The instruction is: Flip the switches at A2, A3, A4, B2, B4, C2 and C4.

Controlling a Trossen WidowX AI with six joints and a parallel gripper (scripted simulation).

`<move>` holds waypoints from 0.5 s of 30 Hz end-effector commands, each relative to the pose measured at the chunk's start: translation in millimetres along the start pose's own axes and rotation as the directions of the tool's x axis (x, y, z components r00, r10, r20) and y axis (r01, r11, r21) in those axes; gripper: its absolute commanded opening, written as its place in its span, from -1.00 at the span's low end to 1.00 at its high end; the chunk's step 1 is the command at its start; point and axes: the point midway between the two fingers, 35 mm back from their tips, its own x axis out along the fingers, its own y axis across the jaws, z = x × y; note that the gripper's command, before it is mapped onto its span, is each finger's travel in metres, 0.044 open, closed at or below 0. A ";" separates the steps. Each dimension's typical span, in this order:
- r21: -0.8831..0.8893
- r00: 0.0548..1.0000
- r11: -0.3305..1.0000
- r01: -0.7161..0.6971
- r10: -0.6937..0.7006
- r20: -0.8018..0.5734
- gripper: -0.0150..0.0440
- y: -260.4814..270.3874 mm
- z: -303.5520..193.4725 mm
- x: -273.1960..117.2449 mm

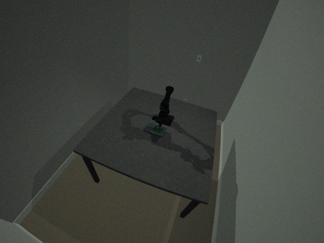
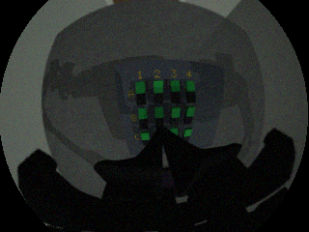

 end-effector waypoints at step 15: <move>0.003 1.000 1.000 0.006 -0.006 -0.011 -0.49 -1.0 -3.6 20.4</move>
